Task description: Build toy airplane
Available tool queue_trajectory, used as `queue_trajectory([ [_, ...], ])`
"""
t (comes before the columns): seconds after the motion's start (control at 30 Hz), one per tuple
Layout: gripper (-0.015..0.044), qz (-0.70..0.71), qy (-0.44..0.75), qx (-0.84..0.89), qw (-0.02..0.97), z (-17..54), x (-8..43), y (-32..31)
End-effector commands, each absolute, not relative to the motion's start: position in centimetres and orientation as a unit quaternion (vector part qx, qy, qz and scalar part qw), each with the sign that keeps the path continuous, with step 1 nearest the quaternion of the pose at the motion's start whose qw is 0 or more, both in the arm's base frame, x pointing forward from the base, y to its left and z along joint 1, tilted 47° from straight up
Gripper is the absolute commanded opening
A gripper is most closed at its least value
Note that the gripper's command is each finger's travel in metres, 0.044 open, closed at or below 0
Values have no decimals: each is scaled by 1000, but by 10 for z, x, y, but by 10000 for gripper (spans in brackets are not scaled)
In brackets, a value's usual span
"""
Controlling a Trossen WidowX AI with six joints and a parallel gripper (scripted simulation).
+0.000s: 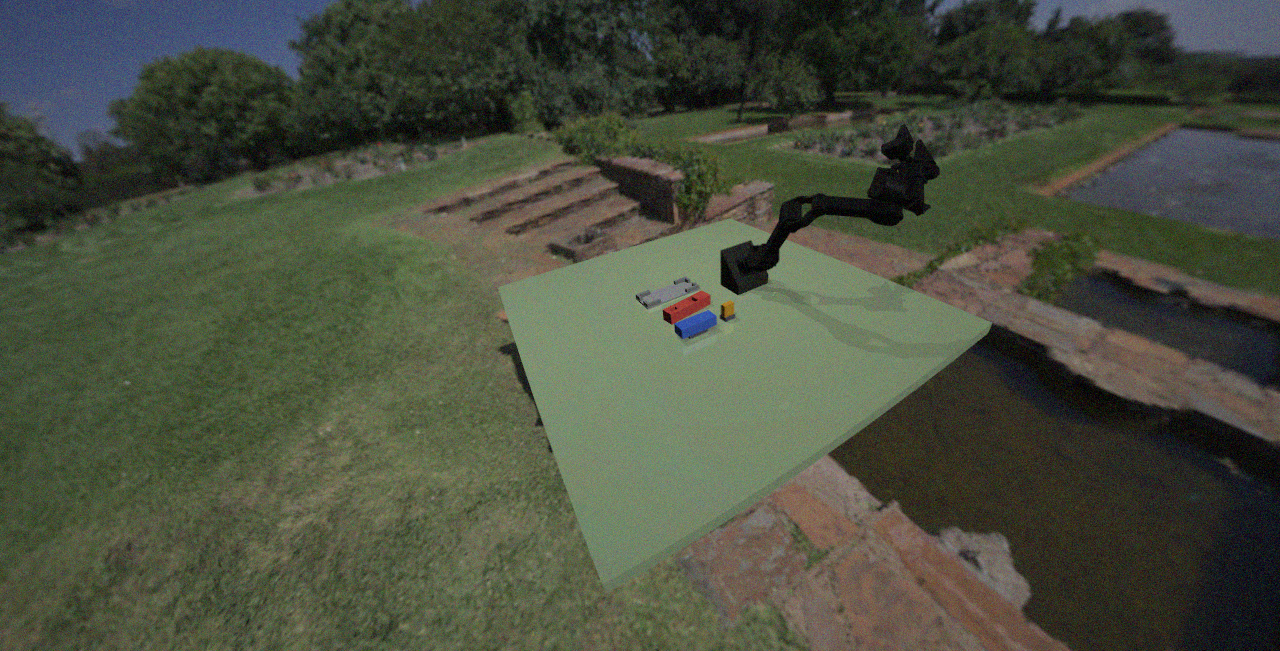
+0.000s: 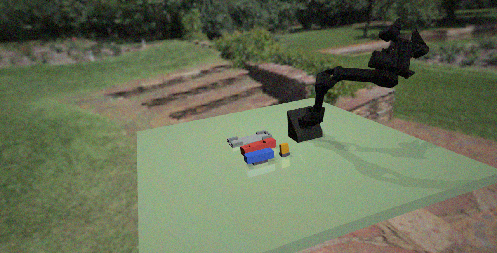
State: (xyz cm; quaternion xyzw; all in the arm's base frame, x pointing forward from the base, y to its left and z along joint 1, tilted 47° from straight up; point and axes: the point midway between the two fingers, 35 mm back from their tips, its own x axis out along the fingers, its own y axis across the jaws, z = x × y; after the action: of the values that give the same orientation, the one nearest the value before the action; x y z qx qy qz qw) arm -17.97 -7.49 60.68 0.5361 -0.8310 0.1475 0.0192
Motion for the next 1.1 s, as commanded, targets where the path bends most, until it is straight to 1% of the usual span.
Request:
queue_trajectory([
  [0.0,426,147,-831,536,19,607,-180,-75],
  [0.03,440,149,-831,535,19,607,-180,-74],
  [0.2,440,210,-837,505,15,608,-194,-55],
  [0.43,440,321,-862,393,16,605,-229,16],
  [0.63,440,419,-861,286,36,595,-242,90],
  [0.87,440,526,-832,157,82,577,-231,183],
  [1.07,440,609,-779,51,144,555,-197,261],
])
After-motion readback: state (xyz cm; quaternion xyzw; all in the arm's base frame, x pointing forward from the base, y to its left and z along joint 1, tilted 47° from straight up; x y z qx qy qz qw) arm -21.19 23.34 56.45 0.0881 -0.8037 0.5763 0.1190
